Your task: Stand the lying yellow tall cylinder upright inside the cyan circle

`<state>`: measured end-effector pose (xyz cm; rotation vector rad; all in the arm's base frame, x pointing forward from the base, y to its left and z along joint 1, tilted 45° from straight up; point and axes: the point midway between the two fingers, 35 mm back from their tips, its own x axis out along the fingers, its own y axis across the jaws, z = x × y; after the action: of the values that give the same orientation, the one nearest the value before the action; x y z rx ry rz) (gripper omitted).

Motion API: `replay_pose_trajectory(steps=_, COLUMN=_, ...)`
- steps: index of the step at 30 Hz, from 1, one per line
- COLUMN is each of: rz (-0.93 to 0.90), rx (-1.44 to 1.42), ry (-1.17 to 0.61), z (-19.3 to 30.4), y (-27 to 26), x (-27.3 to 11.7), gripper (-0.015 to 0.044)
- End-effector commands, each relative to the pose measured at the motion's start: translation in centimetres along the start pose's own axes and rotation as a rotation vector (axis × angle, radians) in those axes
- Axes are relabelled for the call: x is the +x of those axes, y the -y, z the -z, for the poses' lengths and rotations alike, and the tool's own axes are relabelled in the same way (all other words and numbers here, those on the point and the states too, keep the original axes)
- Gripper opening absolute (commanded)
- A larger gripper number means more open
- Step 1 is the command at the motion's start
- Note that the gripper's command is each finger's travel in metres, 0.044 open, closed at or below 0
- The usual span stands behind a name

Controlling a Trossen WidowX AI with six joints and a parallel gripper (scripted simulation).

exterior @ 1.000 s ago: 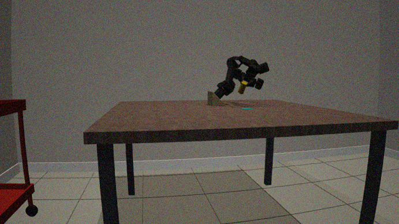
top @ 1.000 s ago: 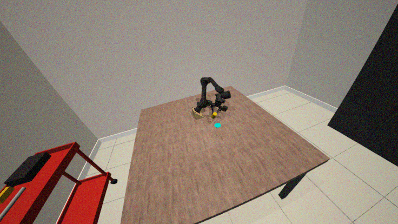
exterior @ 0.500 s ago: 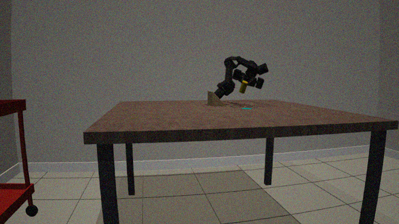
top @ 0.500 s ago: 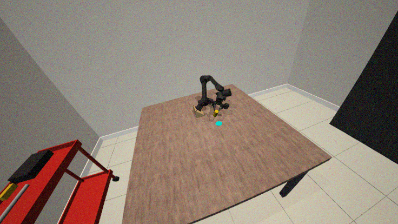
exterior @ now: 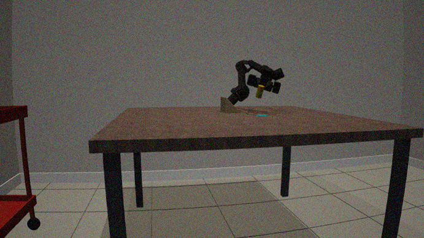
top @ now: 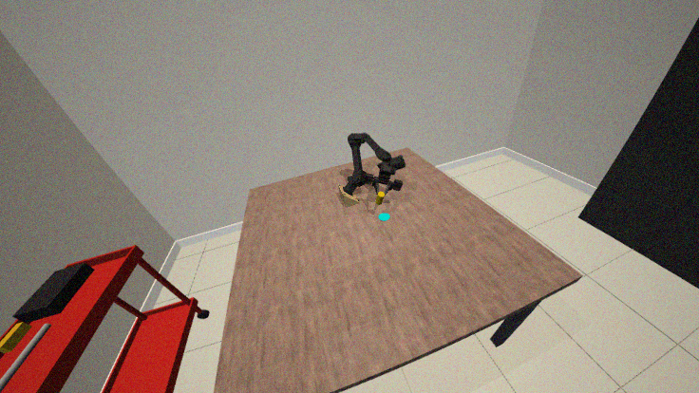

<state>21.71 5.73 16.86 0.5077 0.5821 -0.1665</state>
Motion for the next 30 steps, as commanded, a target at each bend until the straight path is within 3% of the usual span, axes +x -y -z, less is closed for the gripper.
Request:
replay_pose_trajectory(steps=1, rz=-0.005, rx=0.022, ry=0.024, z=-0.03, y=0.12, x=-0.06, gripper=0.0105)
replay_pose_trajectory(steps=30, rz=-0.094, rx=0.183, ry=0.165, z=-0.52, y=-0.07, x=-0.9, gripper=0.0105)
